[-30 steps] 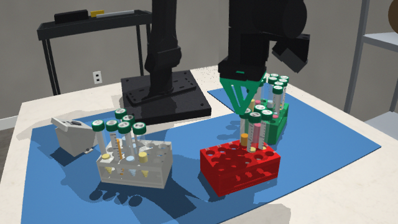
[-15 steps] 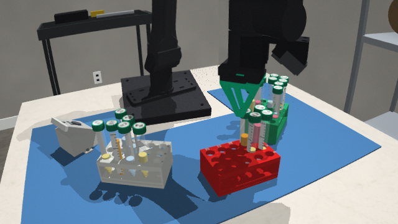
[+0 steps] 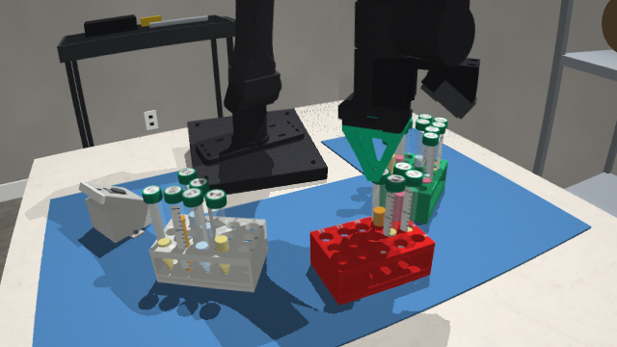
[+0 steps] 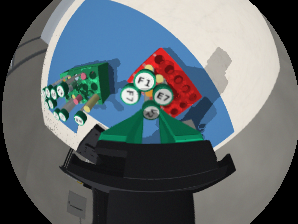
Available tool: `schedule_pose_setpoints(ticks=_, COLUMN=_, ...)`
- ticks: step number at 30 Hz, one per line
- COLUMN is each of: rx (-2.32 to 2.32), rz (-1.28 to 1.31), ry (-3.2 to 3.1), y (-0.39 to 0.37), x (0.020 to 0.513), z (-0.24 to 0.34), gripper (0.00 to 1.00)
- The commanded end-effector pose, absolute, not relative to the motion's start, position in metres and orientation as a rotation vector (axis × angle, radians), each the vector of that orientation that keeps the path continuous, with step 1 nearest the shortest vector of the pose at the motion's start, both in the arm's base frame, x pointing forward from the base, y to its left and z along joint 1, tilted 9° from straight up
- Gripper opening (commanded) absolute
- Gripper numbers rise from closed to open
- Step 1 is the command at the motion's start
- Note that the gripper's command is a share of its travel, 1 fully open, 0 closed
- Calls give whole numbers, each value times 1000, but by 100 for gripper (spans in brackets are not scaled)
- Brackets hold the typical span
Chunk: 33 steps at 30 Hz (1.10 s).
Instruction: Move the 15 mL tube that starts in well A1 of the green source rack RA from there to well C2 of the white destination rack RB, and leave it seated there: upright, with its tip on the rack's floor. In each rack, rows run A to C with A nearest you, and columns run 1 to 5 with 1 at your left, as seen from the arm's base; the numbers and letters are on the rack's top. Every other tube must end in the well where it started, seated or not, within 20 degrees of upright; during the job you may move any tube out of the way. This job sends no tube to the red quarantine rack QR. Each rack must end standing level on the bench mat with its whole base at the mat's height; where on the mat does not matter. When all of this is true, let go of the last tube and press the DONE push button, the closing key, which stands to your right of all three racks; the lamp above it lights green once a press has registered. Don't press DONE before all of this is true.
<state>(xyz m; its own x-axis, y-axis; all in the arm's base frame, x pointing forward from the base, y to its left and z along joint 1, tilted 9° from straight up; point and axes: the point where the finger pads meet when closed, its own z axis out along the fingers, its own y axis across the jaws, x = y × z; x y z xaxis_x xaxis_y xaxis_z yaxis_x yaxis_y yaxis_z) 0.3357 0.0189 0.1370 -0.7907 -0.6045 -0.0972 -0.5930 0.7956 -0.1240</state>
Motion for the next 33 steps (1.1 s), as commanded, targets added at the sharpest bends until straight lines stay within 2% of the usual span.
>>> schedule_pose_setpoints(ticks=1, rx=-949, rz=-134, ry=2835, y=19, x=338, z=140, gripper=0)
schedule_pose_setpoints(ticks=33, rx=-949, rz=-134, ry=2835, y=20, x=337, z=150, gripper=0)
